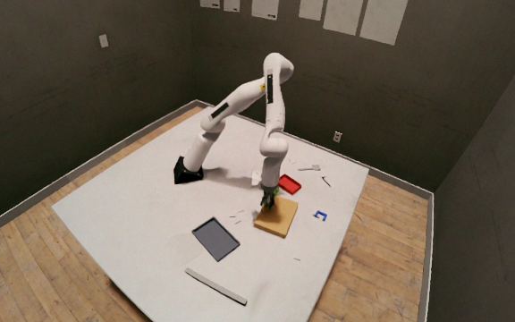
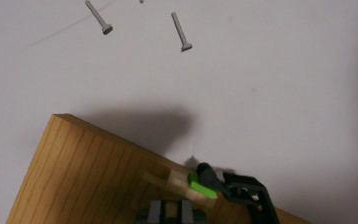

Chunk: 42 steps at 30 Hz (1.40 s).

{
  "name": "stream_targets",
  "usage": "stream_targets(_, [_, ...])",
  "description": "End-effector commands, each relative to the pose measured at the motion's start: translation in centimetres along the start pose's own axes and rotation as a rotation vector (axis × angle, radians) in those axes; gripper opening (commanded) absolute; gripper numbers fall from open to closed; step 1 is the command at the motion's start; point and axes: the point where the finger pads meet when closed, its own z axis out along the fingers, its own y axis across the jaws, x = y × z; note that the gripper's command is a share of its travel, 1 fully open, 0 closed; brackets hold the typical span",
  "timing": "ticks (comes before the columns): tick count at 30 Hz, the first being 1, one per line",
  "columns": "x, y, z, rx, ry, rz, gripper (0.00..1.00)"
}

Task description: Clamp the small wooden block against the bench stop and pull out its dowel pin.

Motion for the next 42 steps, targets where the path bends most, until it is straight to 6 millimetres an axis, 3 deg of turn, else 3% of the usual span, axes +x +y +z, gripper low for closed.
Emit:
stream_targets(1, [-0.08, -0.11, -0.07, 0.005, -0.002, -0.013, 0.1])
stream_targets(42, [-0.07, -0.11, -0.07, 0.004, -0.002, -0.139, 0.1])
